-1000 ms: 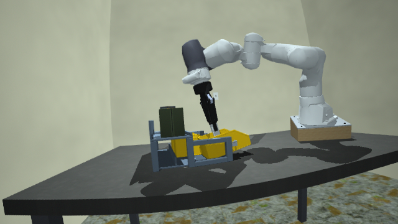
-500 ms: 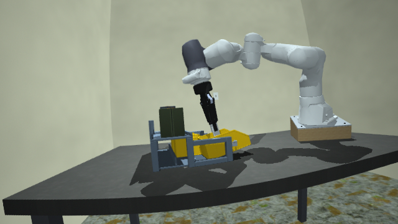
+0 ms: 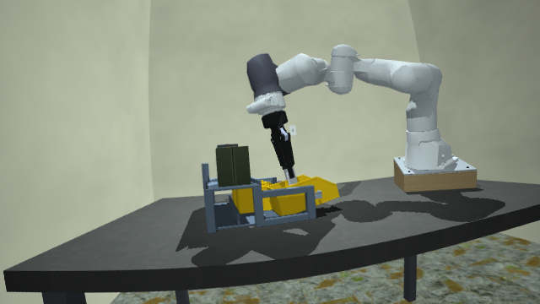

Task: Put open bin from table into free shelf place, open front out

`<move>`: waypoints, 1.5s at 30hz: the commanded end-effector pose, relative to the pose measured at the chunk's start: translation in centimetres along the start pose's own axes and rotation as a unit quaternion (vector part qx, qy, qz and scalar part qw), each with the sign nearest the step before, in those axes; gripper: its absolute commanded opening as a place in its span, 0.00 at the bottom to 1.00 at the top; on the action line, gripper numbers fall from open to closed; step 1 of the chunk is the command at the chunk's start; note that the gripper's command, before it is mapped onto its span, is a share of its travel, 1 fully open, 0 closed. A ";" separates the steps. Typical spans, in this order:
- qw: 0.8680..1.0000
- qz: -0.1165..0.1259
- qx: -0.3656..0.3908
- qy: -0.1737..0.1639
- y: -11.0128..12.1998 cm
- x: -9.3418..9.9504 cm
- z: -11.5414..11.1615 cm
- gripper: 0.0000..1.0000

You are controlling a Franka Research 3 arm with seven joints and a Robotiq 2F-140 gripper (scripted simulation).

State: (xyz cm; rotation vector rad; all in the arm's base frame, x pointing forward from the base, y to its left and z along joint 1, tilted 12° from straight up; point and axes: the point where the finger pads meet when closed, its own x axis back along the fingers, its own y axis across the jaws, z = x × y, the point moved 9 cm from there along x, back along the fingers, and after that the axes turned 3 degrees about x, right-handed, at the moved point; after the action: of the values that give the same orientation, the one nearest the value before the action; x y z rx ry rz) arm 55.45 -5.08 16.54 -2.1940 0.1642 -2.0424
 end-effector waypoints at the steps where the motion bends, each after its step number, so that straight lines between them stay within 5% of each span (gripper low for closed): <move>1: 1.000 0.000 -0.002 0.005 0.0 0.0 0.3 0.00; 45: 1.000 -0.001 -0.002 0.022 0.0 0.0 1.2 0.00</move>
State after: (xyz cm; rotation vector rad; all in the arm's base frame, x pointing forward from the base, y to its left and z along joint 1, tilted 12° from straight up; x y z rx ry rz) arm 56.53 -5.12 16.49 -2.1565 0.1657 -2.0870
